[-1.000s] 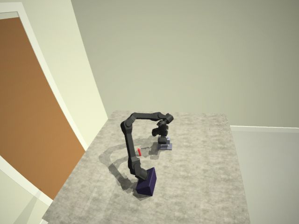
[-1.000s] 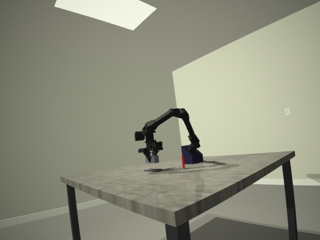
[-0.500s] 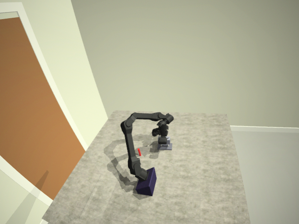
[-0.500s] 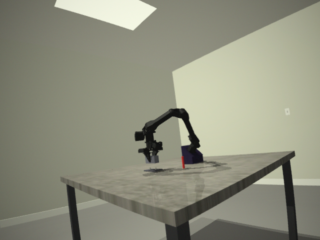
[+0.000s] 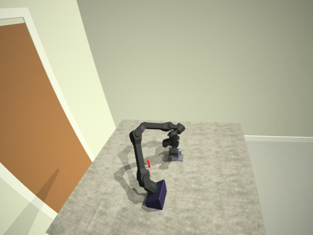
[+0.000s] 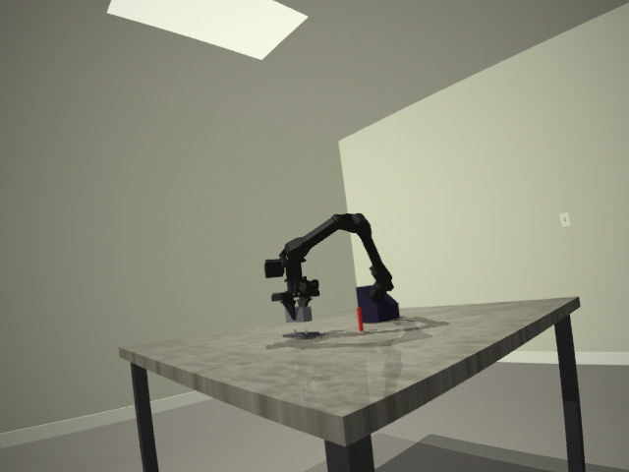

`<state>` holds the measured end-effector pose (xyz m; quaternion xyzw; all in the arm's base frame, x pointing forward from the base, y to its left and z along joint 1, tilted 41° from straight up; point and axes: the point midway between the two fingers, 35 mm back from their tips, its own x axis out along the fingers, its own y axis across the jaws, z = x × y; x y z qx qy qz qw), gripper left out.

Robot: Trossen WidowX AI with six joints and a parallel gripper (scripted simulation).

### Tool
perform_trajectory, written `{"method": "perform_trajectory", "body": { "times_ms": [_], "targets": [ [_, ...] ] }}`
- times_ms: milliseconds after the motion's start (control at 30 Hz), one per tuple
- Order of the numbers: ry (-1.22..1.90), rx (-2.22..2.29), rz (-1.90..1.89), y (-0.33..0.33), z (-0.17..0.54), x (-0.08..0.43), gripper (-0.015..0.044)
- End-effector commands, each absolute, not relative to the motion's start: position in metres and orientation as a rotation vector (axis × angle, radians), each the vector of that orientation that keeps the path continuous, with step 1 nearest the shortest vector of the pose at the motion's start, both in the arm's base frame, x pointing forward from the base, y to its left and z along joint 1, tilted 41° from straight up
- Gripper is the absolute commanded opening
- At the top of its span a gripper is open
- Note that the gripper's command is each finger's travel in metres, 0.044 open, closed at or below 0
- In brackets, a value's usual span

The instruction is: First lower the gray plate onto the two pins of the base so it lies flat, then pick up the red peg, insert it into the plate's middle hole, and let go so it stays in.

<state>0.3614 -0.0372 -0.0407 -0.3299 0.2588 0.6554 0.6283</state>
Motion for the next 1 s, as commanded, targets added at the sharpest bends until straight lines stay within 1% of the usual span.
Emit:
{"method": "perform_trajectory", "body": {
  "times_ms": [0,967],
  "targets": [
    [0.595,-0.753,1.506,-0.031,-0.048,0.360,0.0000],
    [0.591,-0.757,1.506,-0.015,-0.066,0.361,0.0000]
  ]
}}
